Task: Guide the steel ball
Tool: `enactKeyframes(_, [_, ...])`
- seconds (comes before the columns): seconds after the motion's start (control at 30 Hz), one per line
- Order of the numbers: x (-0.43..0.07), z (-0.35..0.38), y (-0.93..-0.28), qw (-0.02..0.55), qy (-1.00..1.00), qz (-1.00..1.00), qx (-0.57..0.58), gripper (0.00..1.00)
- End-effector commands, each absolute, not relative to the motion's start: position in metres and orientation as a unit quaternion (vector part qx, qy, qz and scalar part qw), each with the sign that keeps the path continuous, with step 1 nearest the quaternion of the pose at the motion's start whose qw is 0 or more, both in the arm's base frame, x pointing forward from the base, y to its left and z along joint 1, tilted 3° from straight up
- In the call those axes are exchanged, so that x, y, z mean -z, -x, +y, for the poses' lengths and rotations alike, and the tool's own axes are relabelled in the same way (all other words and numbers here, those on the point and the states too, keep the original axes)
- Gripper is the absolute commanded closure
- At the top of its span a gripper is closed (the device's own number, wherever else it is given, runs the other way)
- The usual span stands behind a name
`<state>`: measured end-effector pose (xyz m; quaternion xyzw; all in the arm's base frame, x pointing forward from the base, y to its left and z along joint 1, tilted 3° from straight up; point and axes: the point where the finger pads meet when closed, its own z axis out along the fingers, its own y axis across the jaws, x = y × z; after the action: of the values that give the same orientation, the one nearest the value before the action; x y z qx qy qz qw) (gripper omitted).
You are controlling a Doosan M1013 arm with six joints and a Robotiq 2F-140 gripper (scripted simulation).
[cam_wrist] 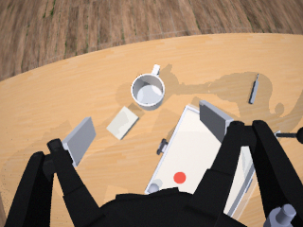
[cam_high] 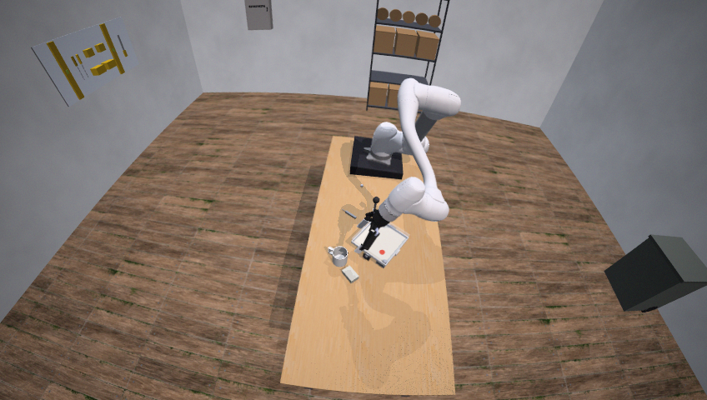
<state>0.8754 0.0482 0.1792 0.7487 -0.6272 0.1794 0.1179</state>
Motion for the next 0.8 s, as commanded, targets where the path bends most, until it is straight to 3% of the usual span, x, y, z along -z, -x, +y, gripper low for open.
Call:
enactKeyframes(0.0, [-0.179, 0.044, -0.805, 0.085, -0.784, -0.605, -0.112, 0.0])
enactKeyframes(0.37, [-0.17, 0.054, -0.626, 0.011, -0.82, -0.573, -0.018, 0.0])
enactKeyframes(0.43, [-0.17, 0.054, -0.626, 0.011, -0.82, -0.573, -0.018, 0.0])
enactKeyframes(0.5, [-0.166, 0.061, -0.569, -0.007, -0.824, -0.567, -0.003, 0.0])
enactKeyframes(0.77, [-0.162, 0.067, -0.535, -0.025, -0.828, -0.561, 0.011, 0.0])
